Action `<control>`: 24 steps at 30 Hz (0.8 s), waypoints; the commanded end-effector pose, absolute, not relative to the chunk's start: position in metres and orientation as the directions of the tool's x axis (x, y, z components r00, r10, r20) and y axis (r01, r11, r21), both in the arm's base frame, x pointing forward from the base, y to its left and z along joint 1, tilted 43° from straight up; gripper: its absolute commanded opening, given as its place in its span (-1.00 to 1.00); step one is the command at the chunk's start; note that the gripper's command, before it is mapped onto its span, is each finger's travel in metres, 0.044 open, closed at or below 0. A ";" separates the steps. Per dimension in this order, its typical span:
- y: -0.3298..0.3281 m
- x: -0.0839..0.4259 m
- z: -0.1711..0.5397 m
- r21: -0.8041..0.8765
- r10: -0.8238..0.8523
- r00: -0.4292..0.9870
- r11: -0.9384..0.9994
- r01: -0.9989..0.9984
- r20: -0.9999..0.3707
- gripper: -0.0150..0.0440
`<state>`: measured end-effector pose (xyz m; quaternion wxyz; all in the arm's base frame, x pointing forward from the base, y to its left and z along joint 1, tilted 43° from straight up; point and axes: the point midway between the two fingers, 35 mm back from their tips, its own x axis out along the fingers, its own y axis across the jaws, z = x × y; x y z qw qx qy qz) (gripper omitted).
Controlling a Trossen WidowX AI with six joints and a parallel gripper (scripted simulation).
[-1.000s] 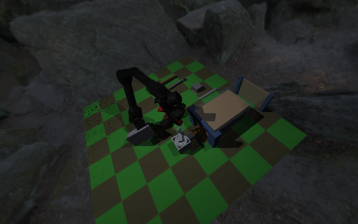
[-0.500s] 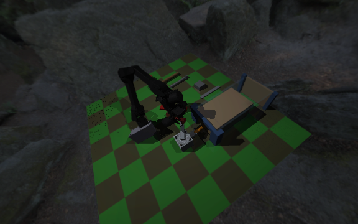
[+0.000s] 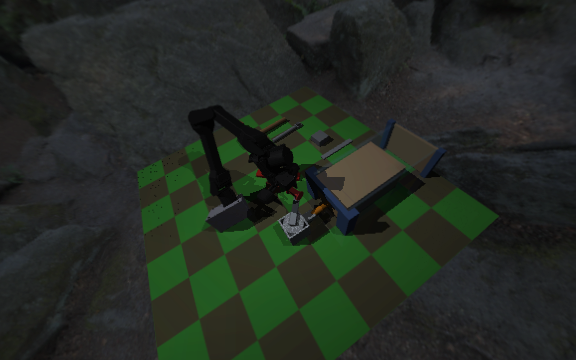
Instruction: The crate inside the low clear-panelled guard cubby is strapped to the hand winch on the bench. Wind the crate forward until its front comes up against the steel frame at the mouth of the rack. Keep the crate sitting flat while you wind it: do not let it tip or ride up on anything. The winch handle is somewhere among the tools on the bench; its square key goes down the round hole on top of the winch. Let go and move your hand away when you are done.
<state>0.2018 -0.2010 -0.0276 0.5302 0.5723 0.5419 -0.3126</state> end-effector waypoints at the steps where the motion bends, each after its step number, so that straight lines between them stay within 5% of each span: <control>1: -0.223 0.202 -0.008 0.273 0.273 0.225 0.153 0.950 -0.935 1.00; 24: -0.253 0.161 0.065 0.270 0.274 0.222 0.152 0.951 -0.936 1.00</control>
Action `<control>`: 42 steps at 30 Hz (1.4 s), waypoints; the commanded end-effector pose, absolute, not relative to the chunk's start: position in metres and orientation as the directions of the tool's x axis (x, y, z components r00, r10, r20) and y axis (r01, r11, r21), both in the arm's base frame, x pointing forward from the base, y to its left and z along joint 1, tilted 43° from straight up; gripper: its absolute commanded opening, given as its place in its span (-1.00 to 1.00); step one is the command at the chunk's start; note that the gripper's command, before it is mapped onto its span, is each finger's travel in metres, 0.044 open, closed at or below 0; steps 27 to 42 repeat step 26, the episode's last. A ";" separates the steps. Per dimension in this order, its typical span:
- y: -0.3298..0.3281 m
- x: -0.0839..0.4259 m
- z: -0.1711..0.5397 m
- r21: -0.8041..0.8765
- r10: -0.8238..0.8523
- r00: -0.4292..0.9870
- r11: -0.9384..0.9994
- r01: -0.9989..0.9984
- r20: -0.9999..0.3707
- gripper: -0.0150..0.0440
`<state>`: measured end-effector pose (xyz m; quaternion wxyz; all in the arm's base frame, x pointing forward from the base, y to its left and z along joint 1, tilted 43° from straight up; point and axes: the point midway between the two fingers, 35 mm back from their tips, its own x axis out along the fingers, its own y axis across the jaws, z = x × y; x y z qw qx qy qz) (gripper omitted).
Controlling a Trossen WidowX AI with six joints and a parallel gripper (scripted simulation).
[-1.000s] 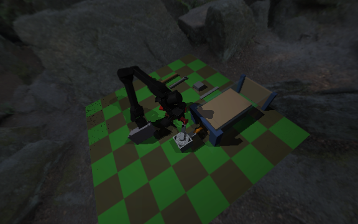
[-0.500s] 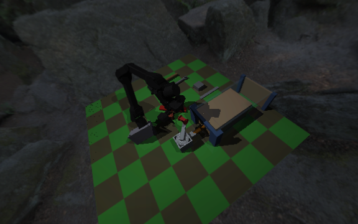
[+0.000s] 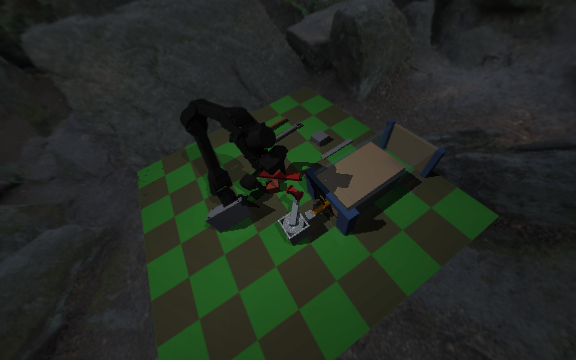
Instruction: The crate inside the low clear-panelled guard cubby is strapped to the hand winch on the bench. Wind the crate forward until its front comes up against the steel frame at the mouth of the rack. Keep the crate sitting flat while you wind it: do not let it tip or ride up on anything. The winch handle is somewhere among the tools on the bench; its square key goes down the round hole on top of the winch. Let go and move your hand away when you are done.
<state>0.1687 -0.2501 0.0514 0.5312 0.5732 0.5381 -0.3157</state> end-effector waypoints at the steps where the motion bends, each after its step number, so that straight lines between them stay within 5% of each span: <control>1: -0.253 0.161 0.065 0.270 0.274 0.222 0.152 0.951 -0.936 1.00; 20: -0.346 0.146 -0.025 0.254 0.576 0.142 0.117 0.960 -0.805 1.00; 42: -0.346 0.146 -0.026 0.254 0.579 0.142 0.117 0.960 -0.803 1.00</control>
